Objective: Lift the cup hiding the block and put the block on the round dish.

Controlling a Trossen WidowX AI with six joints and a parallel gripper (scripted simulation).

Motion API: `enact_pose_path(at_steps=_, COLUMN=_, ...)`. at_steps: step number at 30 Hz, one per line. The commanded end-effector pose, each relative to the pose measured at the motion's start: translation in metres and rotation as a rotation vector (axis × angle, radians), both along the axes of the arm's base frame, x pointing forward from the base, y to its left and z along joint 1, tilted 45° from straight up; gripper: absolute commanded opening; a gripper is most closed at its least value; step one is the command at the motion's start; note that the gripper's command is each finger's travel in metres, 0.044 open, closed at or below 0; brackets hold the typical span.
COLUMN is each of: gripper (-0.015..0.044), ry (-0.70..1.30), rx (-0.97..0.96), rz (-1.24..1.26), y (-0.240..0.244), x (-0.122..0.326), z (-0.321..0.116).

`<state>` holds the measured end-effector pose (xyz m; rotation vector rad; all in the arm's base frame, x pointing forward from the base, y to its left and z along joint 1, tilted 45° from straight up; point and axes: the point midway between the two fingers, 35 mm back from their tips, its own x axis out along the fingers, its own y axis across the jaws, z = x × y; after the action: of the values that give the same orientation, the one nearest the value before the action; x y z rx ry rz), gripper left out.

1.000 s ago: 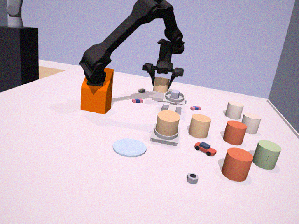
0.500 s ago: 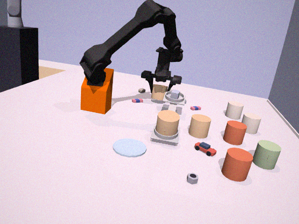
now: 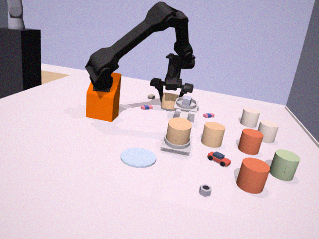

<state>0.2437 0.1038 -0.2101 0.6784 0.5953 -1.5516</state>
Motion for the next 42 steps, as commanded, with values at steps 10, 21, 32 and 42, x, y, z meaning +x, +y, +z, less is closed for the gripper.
enact_pose_path(at_steps=10, gripper=0.044, ry=-0.001, rx=0.001, rz=0.001, y=0.009, x=0.002, z=0.009)
enact_pose_path(at_steps=21, gripper=0.044, ry=0.003, rx=-0.001, rz=0.006, y=0.038, x=0.001, z=0.039)
enact_pose_path(at_steps=32, gripper=0.026, ry=0.041, rx=0.053, rz=0.175, y=0.059, x=0.017, z=0.049)
enact_pose_path(at_steps=42, gripper=0.026, ry=0.282, rx=0.049, rz=0.424, y=0.052, x=0.027, z=0.062)
